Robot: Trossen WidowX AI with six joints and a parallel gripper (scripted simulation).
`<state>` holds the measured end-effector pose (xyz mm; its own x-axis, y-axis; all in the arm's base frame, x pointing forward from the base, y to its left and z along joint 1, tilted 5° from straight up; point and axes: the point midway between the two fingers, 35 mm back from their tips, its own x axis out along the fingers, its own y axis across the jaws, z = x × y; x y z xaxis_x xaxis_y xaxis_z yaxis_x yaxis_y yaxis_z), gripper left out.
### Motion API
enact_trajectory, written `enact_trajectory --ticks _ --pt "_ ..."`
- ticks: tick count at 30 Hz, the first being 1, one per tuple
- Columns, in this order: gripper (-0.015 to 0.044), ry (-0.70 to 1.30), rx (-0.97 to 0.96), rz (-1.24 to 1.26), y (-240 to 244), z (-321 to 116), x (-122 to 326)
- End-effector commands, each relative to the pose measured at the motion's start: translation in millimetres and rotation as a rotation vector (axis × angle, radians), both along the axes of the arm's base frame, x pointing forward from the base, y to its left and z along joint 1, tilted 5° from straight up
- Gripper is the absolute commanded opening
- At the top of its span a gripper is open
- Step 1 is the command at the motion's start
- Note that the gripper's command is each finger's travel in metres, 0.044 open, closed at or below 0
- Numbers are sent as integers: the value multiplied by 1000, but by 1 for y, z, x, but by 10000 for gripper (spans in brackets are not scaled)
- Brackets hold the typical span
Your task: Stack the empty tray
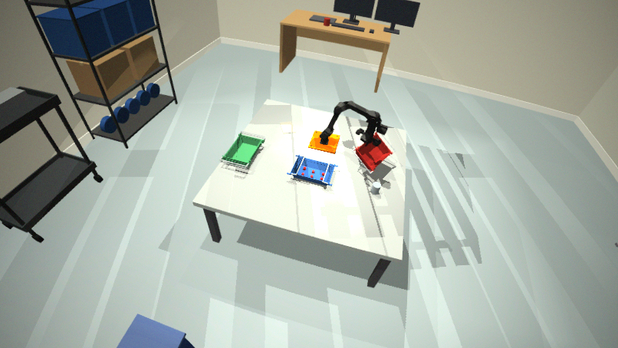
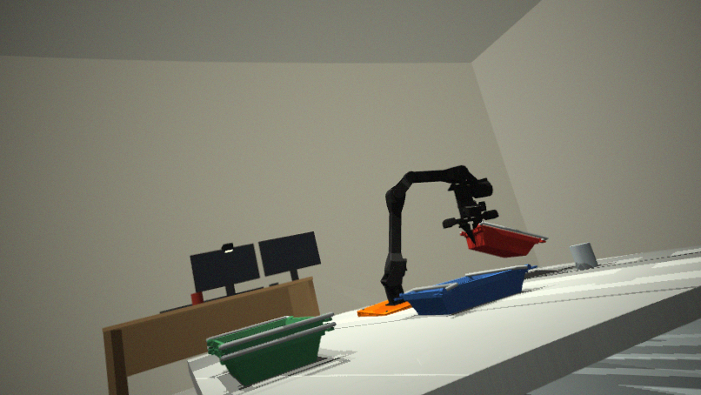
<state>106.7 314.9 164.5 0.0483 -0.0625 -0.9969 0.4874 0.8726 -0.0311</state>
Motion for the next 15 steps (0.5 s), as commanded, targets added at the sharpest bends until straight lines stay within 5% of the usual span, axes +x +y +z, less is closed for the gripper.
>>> enact_trajectory --ticks 1,15 --pt "0 -13 41 -35 -4 13 14" --pt "0 -19 51 -185 -31 21 63"
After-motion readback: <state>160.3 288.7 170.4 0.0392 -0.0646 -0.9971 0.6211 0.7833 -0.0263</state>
